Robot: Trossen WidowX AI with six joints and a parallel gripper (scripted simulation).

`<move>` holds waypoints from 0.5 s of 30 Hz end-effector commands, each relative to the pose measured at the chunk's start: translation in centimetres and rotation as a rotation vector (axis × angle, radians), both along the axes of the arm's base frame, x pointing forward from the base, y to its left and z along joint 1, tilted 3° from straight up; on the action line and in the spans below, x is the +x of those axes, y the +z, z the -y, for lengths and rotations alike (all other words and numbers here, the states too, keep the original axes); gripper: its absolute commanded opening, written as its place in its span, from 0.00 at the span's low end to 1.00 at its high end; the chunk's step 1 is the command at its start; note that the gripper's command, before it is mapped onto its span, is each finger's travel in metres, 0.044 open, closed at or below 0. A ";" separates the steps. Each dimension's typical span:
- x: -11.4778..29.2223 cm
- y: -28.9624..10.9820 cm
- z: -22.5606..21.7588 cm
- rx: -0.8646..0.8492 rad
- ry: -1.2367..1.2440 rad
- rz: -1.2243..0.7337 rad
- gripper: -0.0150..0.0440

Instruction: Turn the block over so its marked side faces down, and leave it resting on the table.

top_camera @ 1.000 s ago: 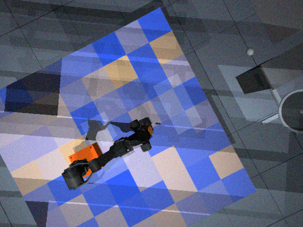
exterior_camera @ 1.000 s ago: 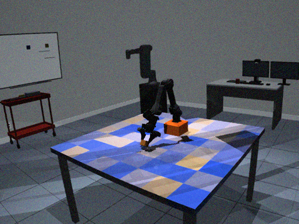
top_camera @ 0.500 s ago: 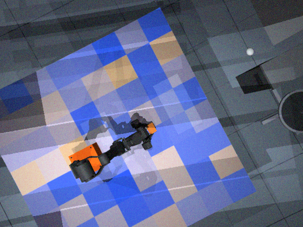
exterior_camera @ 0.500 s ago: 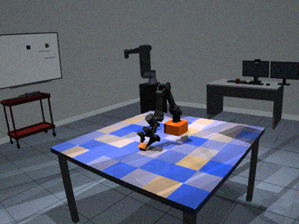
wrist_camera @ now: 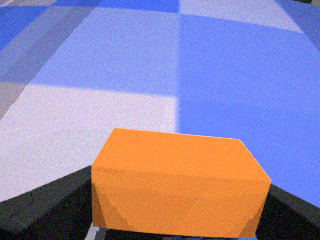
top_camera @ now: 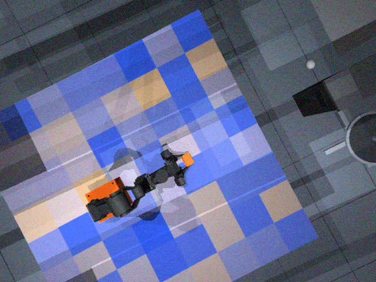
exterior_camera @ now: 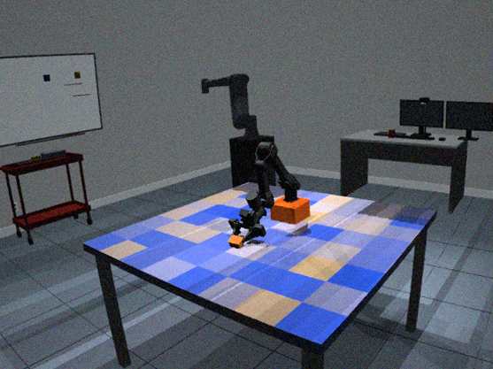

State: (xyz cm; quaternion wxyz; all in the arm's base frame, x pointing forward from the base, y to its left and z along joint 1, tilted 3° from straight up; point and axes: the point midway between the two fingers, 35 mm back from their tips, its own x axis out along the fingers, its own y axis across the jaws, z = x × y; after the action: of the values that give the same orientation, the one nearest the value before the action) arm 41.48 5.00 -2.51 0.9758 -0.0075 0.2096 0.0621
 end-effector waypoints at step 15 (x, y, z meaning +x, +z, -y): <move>-1.8 0.0 0.3 0.018 -0.010 0.123 0.25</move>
State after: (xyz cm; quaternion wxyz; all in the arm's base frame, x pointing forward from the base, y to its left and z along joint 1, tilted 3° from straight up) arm 39.90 4.81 -2.53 0.9863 -0.0045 0.1531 0.0613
